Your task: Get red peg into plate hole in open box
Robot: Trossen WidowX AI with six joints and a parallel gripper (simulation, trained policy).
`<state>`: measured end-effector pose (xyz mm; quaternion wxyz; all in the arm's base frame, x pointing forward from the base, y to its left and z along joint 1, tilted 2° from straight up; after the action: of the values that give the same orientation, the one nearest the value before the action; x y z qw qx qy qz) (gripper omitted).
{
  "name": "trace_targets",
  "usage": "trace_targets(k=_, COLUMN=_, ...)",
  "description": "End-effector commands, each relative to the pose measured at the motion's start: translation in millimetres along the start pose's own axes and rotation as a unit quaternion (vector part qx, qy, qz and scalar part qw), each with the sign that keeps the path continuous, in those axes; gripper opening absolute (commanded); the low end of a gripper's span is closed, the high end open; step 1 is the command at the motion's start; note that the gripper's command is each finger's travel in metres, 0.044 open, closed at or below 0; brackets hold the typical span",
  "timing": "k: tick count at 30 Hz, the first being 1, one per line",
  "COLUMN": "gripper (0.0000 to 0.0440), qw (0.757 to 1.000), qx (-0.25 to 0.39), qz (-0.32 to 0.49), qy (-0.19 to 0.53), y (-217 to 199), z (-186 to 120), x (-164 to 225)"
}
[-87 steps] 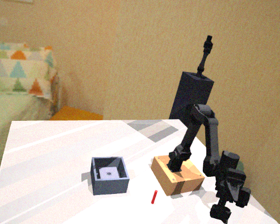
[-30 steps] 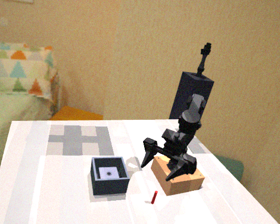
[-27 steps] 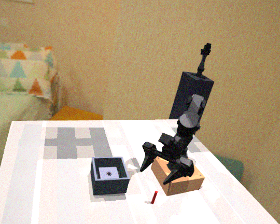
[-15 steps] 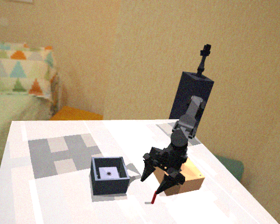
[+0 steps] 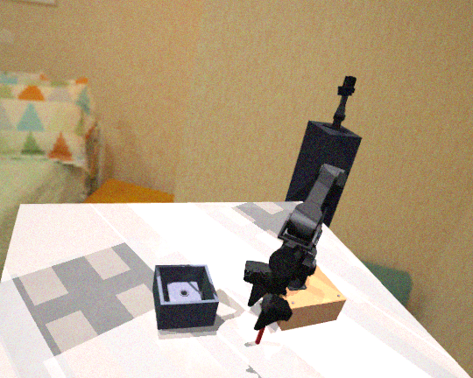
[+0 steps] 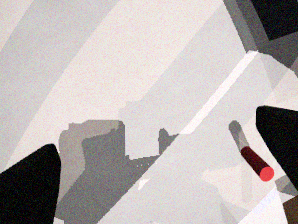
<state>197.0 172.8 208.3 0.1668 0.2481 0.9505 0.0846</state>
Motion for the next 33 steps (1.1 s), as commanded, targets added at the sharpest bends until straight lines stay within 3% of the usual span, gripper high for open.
trace_targets(k=1, gripper=0.0439, qw=0.997, qx=0.061, qz=0.044, qy=0.026, y=-16, z=13, x=4)
trace_targets(k=16, gripper=0.0420, qw=0.959, qx=0.204, qz=0.188, qy=0.057, y=-52, z=45, x=14)
trace_targets(k=33, gripper=0.0402, qw=0.938, qx=0.206, qz=0.272, qy=0.053, y=-75, z=100, x=33)
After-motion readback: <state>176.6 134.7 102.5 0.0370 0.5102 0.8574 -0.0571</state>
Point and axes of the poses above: the point midway between the two fingers, 35 mm back from their tips, its own z axis out along the fingers, its own y axis across the jaws, x = y × z, the point moved 10 cm from there along -z, back along the fingers, and after that the axes turned 12 degrees about z, right-handed, at the moved point
